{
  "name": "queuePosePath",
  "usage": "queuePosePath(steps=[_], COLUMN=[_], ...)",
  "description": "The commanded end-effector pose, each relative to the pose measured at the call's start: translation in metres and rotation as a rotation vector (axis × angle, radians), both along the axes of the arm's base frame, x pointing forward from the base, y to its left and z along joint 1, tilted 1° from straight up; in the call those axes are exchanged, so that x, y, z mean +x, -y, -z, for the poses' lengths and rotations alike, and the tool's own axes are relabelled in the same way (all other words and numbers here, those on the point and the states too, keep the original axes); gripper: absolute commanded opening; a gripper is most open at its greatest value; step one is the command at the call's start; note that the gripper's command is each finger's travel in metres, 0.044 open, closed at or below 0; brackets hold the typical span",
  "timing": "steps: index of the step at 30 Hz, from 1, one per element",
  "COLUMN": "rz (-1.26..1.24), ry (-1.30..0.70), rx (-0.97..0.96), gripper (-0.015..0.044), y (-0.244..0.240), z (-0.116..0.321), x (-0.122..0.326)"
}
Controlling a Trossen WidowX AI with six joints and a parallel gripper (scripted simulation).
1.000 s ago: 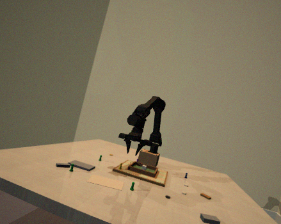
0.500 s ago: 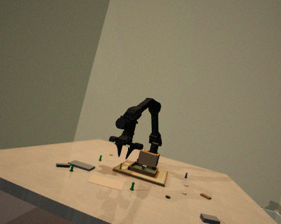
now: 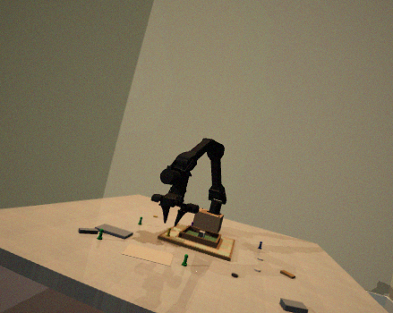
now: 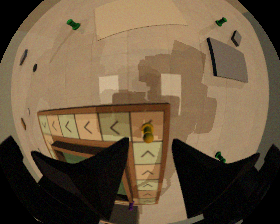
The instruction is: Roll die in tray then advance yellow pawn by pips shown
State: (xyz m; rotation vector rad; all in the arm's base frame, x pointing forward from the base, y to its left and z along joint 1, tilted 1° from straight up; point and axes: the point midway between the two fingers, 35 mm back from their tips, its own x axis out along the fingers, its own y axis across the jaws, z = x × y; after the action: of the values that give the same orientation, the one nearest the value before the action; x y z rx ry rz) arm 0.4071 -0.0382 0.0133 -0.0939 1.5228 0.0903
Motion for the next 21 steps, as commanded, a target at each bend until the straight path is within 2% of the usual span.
queuePosePath(steps=[1,21], rz=[-0.003,-0.003], ry=[-0.021,-0.021], rx=[0.0,0.0], gripper=[0.02,0.02], y=[0.0,0.0], z=[0.015,0.038], x=[-0.004,-0.004])
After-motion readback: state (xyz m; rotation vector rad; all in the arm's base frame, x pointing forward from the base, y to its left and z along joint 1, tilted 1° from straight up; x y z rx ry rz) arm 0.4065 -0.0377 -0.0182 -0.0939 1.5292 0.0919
